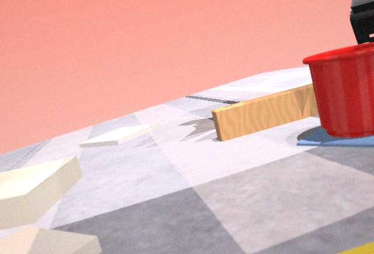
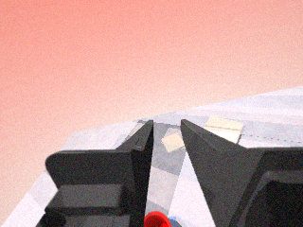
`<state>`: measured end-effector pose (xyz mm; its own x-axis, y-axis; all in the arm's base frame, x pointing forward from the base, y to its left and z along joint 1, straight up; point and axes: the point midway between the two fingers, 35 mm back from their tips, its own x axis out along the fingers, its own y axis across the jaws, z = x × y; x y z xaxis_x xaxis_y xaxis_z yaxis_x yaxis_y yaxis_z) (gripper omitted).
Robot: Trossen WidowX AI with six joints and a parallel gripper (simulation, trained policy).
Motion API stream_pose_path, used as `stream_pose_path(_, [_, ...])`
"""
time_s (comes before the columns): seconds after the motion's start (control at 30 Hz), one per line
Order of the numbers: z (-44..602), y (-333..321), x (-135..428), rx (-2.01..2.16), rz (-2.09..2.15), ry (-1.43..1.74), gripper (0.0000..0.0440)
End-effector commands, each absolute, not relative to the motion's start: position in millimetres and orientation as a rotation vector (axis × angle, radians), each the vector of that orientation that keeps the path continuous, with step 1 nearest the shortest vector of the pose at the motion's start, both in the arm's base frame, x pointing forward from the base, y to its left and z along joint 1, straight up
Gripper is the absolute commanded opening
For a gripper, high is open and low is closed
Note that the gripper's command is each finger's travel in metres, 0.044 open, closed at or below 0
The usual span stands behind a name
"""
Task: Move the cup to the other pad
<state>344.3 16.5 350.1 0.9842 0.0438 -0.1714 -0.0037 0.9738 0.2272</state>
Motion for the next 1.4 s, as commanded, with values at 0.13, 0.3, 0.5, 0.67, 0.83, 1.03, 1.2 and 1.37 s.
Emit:
stream_pose_path(0.13, [352, 25, 354, 0.308, 0.03, 0.261, 0.0129])
stream_pose_path(0.3, [351, 30, 359, 0.364, 0.026, 0.32, 0.0135])
stream_pose_path(0.5, [350, 36, 364, 0.433, 0.015, 0.393, 0.0143])
stream_pose_path(0.67, [348, 41, 368, 0.493, 0.001, 0.454, 0.0148])
stream_pose_path(0.83, [345, 47, 371, 0.553, -0.018, 0.517, 0.0151])
stream_pose_path(1.03, [341, 53, 373, 0.623, -0.048, 0.593, 0.0153])
stream_pose_path(1.2, [337, 59, 375, 0.679, -0.078, 0.656, 0.0153])
stream_pose_path(1.37, [331, 64, 377, 0.73, -0.114, 0.719, 0.0152])
